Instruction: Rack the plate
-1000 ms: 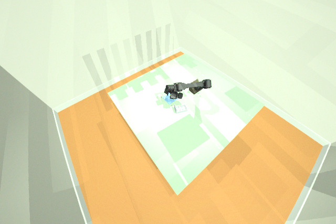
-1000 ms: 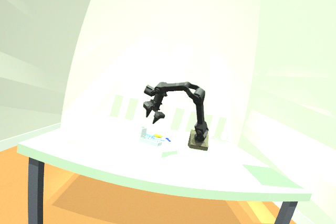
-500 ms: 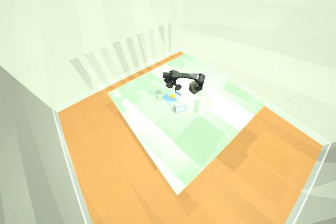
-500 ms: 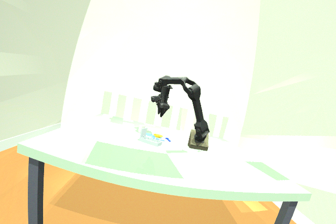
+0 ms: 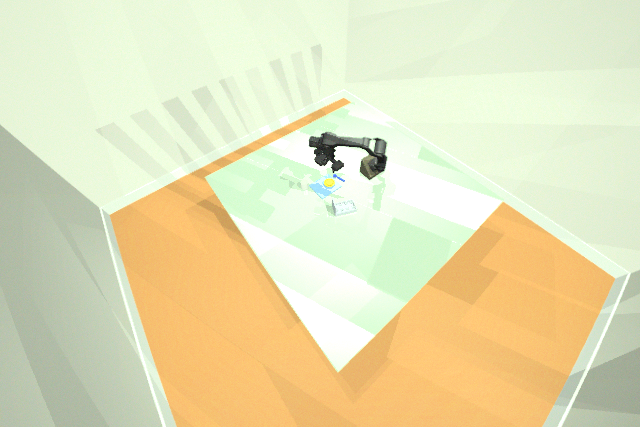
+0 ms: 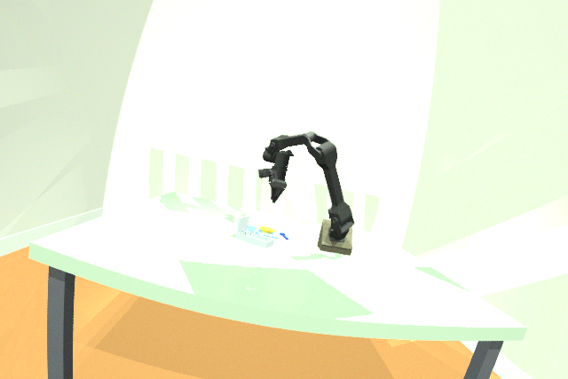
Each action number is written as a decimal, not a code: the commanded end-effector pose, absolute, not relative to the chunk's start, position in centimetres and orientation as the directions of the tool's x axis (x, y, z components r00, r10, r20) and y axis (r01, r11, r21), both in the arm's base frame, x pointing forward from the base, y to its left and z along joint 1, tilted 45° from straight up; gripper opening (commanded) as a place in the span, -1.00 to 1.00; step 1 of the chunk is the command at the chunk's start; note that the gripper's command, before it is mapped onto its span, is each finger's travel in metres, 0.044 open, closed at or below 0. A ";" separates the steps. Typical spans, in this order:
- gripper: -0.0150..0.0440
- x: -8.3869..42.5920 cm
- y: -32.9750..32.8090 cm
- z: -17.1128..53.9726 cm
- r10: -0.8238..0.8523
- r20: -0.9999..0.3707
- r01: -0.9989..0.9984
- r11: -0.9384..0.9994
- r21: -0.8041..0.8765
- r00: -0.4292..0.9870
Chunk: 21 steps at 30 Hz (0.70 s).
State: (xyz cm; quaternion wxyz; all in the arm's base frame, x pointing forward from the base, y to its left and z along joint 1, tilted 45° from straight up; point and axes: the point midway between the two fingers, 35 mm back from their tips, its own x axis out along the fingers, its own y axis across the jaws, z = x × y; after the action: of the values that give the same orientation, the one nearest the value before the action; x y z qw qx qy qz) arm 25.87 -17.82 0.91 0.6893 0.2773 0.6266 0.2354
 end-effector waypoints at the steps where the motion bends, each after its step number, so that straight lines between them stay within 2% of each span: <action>1: 0.86 25.9 -13.7 -2.5 0.685 -0.722 0.030 0.723 0.690 0.097; 21: 0.86 26.4 -11.2 -4.9 0.687 -0.720 0.034 0.721 0.693 0.095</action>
State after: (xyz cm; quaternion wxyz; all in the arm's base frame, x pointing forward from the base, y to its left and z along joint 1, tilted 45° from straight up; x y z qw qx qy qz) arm 26.35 -11.57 -4.48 0.6823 0.2831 0.6296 0.2404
